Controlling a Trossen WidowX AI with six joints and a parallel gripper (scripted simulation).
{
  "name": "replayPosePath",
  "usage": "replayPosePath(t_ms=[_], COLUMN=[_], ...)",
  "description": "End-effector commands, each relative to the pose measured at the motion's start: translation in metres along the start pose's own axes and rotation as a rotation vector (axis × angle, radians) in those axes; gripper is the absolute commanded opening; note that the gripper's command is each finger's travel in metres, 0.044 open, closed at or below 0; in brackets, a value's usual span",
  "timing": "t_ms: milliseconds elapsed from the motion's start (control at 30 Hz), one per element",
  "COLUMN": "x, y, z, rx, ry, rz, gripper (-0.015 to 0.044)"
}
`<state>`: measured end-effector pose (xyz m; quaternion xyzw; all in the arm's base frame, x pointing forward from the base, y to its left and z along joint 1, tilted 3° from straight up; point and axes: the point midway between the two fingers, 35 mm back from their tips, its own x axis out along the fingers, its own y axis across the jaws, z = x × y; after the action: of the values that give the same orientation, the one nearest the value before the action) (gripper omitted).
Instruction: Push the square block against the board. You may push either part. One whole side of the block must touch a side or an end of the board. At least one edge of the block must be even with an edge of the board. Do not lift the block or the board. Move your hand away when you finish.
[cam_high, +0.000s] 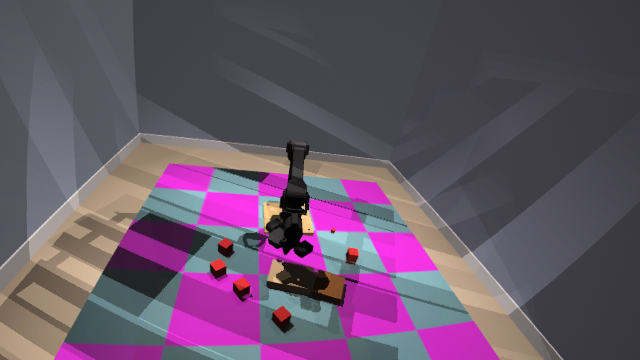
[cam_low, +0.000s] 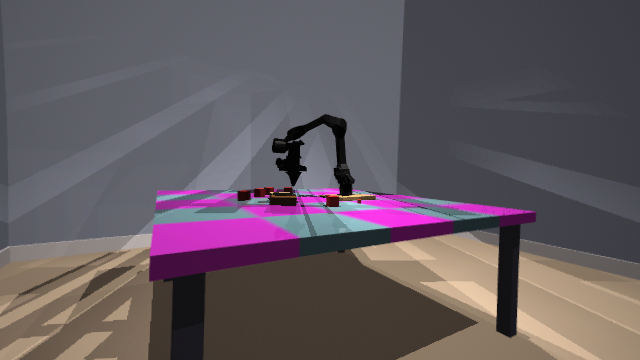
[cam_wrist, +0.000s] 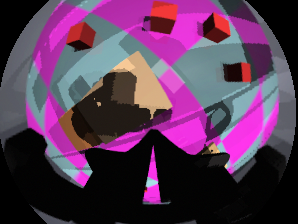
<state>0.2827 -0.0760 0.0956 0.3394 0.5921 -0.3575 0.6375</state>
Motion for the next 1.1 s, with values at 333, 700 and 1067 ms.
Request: replayPosePath(t_ms=[333,700,1067], x=[0.001,0.001,0.044], y=[-0.021,-0.041,-0.044], z=[0.032,0.056,0.060], rx=[0.487,0.870,0.921], ry=[0.001,-0.003,-0.004], rz=[-0.002,-0.003,-0.004], gripper=[0.0000,0.0000,0.0000])
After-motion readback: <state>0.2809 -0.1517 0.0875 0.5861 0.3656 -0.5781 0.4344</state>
